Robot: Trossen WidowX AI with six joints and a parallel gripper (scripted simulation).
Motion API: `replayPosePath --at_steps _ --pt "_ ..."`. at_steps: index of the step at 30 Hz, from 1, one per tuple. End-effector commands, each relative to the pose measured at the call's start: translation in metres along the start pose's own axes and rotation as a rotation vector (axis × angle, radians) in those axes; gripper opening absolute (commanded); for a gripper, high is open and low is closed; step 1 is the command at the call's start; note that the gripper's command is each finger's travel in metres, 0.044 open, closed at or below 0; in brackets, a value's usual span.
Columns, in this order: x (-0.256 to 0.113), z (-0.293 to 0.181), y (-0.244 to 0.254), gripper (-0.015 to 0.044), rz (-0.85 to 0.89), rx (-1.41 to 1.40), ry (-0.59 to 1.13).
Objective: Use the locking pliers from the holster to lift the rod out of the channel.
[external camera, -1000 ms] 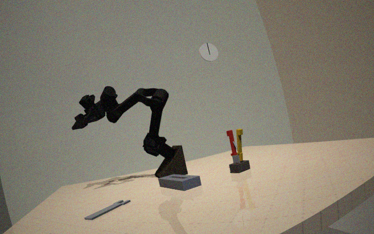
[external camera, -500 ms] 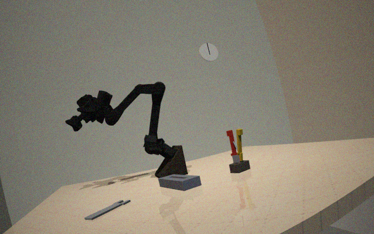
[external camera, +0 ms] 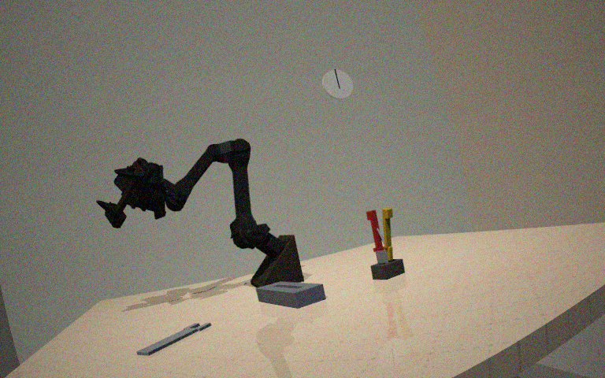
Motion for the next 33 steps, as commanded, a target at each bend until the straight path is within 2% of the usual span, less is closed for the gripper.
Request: replayPosePath --at_steps 1,13,23,33 --pt "0.018 -0.024 0.011 0.0440 0.028 0.106 0.021" --pt "0.048 -0.093 0.094 0.0440 0.181 0.256 0.231" --pt "0.026 -0.132 0.205 0.0440 0.434 0.183 0.455" --pt "0.024 -0.142 0.217 0.0440 0.468 0.135 0.509"
Point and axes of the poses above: the point midway between the two fingers, 35 mm back from their tips, its own x axis out along the fingers, its own y axis across the jaws, z = x × y, the point moved 2 cm from there along -x, back along the fingers, and after that the axes turned 8 degrees about -x, right-handed, at the moved point
